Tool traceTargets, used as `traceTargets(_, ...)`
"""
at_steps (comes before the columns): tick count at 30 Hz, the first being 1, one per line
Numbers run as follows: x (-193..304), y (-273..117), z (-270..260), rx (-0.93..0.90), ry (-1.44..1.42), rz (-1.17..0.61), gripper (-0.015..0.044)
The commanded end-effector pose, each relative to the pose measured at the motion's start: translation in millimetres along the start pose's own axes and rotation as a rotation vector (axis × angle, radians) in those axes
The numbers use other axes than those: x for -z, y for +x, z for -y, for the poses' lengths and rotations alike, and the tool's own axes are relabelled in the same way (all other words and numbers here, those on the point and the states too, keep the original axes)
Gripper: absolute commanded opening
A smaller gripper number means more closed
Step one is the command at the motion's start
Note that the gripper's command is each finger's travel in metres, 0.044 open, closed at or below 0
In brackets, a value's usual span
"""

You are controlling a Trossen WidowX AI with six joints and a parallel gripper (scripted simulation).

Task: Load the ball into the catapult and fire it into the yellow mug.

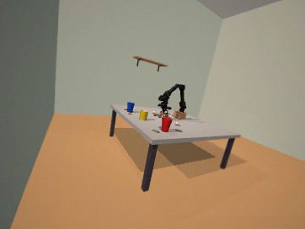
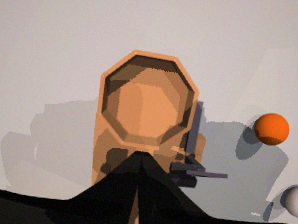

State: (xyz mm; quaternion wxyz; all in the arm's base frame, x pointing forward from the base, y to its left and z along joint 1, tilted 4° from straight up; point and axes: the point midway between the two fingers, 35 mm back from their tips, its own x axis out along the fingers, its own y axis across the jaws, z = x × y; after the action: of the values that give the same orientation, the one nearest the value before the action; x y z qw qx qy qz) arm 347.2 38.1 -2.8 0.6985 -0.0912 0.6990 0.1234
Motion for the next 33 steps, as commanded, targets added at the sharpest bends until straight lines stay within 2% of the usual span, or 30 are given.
traceTargets(1, -2.4, 10.2, -1.4, -0.007, 0.004, 0.001, 0.0)
traceTargets(12, -3.0, 25.5, -1.5, -0.007, 0.004, 0.001, 0.0)
traceTargets(13, -4.7, 16.2, 0.1, 0.001, -0.001, 0.007, 0.0)
traceTargets(21, -4.7, 16.2, 0.1, 0.001, -0.001, 0.007, 0.0)
traceTargets(28, -29.0, -24.3, -1.7, -0.006, 0.004, 0.003, 0.0184)
traceTargets(33, -21.3, -11.1, 0.3, 0.001, -0.001, -0.001, 0.0315)
